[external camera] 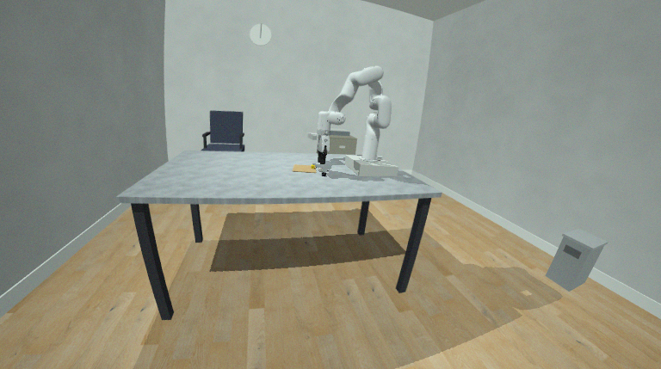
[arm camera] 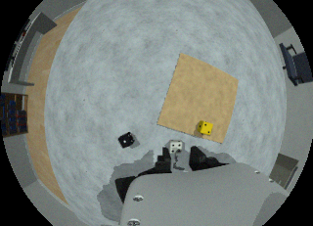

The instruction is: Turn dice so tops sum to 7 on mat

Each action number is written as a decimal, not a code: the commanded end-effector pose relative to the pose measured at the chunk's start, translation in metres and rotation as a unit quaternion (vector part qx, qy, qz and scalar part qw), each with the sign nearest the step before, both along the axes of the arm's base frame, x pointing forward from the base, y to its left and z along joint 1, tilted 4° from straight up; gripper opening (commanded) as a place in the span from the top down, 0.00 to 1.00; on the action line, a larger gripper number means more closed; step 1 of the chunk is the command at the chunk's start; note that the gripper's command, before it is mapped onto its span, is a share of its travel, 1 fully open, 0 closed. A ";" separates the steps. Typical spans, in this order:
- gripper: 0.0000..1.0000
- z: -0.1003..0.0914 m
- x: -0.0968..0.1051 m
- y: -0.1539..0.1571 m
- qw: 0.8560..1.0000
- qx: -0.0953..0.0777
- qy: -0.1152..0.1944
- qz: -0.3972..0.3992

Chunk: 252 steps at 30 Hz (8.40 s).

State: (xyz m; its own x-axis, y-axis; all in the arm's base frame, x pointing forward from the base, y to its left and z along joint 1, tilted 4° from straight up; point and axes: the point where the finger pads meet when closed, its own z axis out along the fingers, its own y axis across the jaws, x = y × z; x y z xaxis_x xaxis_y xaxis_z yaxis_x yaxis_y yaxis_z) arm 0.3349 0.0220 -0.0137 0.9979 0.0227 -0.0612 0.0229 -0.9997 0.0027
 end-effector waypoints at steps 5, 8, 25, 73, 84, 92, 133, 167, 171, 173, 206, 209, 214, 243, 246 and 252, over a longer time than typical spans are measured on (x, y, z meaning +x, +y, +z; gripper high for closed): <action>0.64 -0.010 0.001 0.000 1.000 0.000 -0.002 0.000; 0.64 -0.014 0.001 0.000 1.000 0.000 -0.002 0.000; 0.64 -0.024 0.000 -0.001 1.000 0.000 -0.002 0.000; 0.64 -0.024 0.001 -0.001 1.000 0.000 -0.002 0.000; 0.64 -0.024 0.001 -0.001 1.000 0.000 -0.002 0.000; 0.64 -0.024 0.001 -0.001 1.000 0.000 -0.002 0.000; 0.64 -0.038 0.001 -0.002 1.000 0.000 -0.002 0.000; 0.64 -0.048 0.000 -0.002 1.000 0.000 -0.002 0.000; 0.64 -0.048 0.000 -0.002 1.000 0.000 -0.002 0.000; 0.64 -0.048 0.000 -0.002 1.000 0.000 -0.002 0.000; 0.85 -0.048 0.000 -0.002 1.000 0.000 -0.002 0.000; 0.85 -0.048 0.000 -0.002 1.000 0.000 -0.002 0.000; 0.85 -0.048 0.000 -0.002 1.000 0.000 -0.002 0.000; 0.85 0.051 0.006 0.001 1.000 0.000 -0.002 0.000; 0.85 0.051 0.006 0.001 1.000 0.000 -0.002 0.000; 0.85 0.052 0.007 0.000 1.000 0.000 -0.002 -0.001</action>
